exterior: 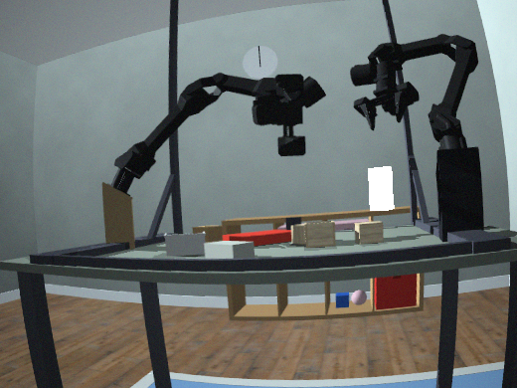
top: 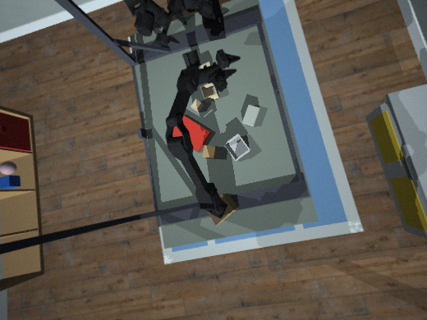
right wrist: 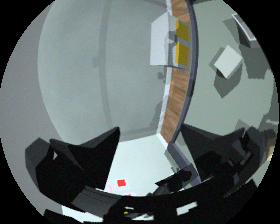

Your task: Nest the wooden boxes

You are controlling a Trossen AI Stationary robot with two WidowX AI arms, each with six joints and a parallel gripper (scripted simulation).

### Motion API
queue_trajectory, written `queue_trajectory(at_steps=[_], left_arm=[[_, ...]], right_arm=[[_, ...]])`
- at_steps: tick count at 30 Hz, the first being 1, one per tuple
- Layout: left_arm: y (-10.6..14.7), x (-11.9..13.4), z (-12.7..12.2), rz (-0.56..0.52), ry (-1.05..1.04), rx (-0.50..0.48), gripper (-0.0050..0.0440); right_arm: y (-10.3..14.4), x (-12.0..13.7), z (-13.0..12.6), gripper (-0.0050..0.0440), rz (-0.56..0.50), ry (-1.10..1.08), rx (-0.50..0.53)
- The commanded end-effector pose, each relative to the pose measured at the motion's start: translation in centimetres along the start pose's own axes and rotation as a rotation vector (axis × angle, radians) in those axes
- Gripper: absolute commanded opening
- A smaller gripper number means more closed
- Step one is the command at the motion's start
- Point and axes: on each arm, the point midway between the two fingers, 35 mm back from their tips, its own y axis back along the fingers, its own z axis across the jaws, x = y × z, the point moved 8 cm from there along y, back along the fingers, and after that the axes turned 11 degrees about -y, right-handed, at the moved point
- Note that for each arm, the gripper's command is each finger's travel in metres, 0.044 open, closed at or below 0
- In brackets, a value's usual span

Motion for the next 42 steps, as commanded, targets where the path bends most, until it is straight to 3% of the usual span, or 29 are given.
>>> queue_trajectory(at_steps=[1, 19, 30, 42], left_arm=[[0.3, 0.0, 0.0, 0.007, 0.000, -0.013, 0.0400], [-0.1, -0.1, 0.2, 0.011, 0.016, -0.010, 0.0400], [-4.0, -1.6, 4.3, 0.070, 0.313, -0.193, 0.0400], [-6.6, -4.0, 7.0, 0.012, 0.608, -0.374, 0.0400]], right_arm=[[1.1, 0.5, 1.3, 0.0400, 0.026, -0.027, -0.012], [1.3, 0.2, 1.4, 0.0400, 0.026, 0.003, 0.003], [3.7, -4.1, 0.2, 0.0400, 0.086, 0.540, 0.247], [5.9, -8.2, -1.0, 0.0400, 0.211, 0.946, 0.438]])
